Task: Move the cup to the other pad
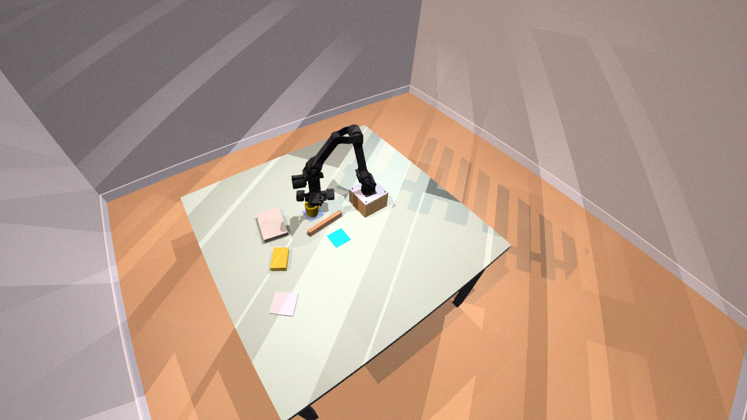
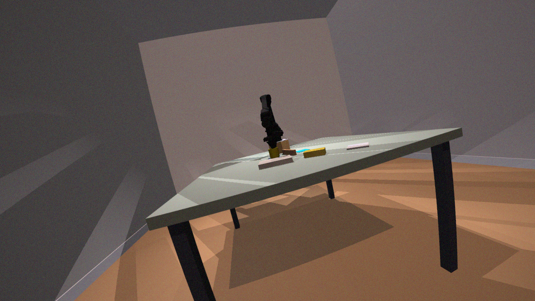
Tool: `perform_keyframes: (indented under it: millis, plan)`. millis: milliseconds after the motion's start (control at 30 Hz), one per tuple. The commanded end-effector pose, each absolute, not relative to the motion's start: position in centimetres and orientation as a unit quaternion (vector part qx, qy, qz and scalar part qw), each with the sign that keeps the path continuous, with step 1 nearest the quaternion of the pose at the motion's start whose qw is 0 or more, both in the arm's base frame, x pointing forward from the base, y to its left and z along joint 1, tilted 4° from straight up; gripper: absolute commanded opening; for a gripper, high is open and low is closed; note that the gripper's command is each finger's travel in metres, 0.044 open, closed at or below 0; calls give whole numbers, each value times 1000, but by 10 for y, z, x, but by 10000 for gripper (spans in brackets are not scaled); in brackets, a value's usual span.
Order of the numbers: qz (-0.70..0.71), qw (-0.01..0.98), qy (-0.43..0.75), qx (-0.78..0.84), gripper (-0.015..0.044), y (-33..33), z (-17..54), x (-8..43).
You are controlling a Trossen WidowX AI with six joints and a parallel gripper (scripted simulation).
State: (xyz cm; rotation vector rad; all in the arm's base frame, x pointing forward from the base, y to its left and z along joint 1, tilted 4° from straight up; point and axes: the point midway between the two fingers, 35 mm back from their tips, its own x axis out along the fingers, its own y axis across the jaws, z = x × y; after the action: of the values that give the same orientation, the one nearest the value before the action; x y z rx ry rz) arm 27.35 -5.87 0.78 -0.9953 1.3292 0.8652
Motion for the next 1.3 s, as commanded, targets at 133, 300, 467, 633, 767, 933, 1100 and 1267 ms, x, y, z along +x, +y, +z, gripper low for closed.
perform_keyframes:
  millis: [133,300,467,633,767,933,1100,1267]
  plan:
    - [375,589,574,-428,167,-59,-6,271]
    - [375,589,574,-428,167,-59,-14,271]
    - [375,589,574,-428,167,-59,-15,271]
    - [373,592,573,-427,133,-59,-13,272]
    - [373,592,573,-427,107,-59,-13,272]
    - [373,592,573,-427,73,-59,-13,272]
    - [373,592,573,-427,40,-59,-13,272]
    - [373,592,573,-427,0,-59,-12,272]
